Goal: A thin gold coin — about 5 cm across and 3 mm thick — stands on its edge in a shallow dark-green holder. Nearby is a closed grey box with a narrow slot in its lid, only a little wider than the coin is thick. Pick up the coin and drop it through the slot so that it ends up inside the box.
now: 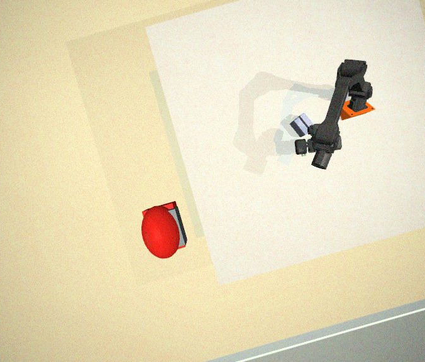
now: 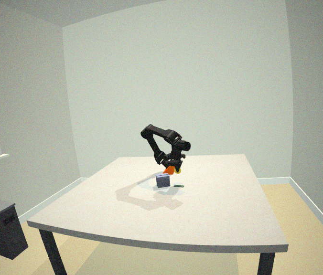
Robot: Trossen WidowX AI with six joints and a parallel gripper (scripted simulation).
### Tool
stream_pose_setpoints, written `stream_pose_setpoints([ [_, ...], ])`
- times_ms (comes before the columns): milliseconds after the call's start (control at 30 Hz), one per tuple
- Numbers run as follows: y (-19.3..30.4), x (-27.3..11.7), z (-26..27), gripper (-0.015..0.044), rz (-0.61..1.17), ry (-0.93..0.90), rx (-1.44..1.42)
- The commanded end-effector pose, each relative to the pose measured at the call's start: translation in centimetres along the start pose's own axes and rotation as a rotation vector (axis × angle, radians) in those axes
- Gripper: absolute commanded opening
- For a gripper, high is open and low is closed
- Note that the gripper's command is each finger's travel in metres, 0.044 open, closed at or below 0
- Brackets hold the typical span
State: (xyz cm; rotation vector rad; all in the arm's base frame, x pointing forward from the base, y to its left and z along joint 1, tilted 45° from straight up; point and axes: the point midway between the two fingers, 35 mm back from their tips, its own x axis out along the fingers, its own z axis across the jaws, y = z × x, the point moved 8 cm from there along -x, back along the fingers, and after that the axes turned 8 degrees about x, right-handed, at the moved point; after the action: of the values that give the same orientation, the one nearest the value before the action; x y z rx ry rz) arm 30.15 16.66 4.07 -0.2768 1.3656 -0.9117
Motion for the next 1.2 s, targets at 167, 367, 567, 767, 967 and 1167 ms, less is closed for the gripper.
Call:
stream_pose_setpoints([
  [167, 0.4, -0.5, 0.2, 0.0000, 0.007, 0.002, -0.242],
  [367, 0.7, -0.5, 0.4, 0.0000, 0.008, 0.002, -0.447],
  [567, 0.9, -0.6, 0.4, 0.0000, 0.008, 0.001, -0.566],
  [767, 0.6, -0.6, 0.6, 0.0000, 0.008, 0.001, -0.566],
  [967, -1.0, -0.7, 1.0, 0.0000, 0.008, 0.001, -0.567],
  [1167, -2.5, -0.8, 1.3, 0.0000, 0.007, 0.001, -0.568],
])
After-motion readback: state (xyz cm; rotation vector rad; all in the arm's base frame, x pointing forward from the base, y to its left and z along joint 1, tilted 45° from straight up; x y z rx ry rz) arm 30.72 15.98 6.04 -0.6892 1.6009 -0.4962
